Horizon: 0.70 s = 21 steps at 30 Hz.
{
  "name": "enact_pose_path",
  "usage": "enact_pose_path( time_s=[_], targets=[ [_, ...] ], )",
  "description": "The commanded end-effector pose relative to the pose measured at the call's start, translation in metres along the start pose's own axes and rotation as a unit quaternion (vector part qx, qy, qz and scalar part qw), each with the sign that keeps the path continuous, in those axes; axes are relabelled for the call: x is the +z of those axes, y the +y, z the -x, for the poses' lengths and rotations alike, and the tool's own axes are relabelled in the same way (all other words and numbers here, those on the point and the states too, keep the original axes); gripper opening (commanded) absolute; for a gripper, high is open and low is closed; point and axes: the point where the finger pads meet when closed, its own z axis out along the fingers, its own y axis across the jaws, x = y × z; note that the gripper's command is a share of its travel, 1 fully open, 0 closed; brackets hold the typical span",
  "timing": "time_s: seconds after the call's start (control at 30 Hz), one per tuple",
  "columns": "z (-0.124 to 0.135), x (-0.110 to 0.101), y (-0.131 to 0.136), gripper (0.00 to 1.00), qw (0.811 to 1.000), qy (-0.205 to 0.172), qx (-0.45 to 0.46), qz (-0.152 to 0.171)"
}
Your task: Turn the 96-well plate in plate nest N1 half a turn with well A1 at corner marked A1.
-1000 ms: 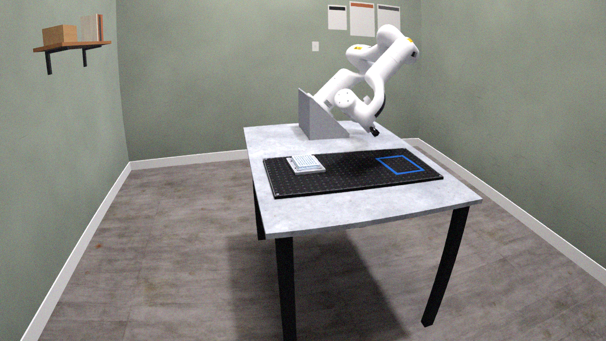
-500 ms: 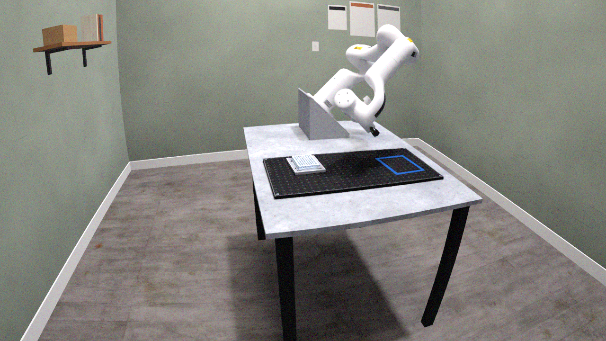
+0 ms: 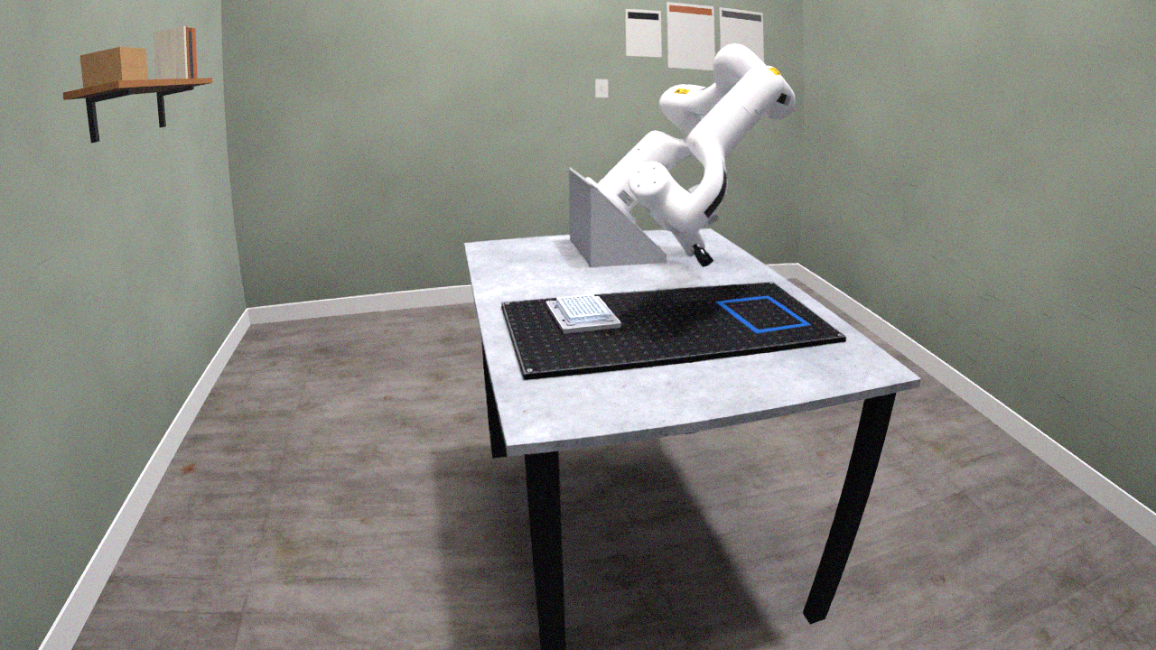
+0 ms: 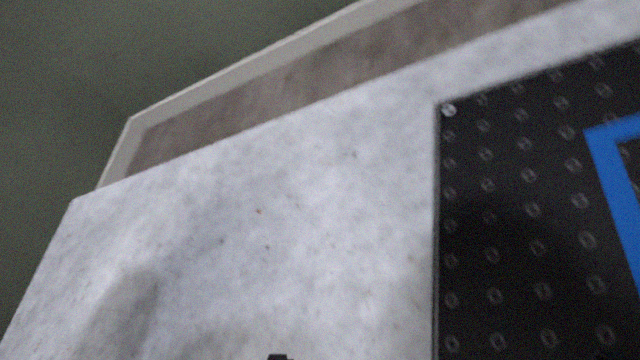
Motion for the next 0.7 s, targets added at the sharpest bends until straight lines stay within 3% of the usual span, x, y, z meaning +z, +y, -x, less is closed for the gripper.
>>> enact_pose_path(
  time_s=[0.0,0.1,0.37,0.67],
  targets=[
    [0.017,-0.011,0.007,1.0,0.998,-0.022,0.048,0.029],
    [0.017,-0.011,0.007,1.0,0.998,-0.022,0.048,0.029],
    [0.043,-0.029,0.016,1.0,0.987,-0.048,0.131,0.082],
    [0.061,-0.043,0.022,1.0,0.976,-0.059,0.177,0.112]
  ],
)
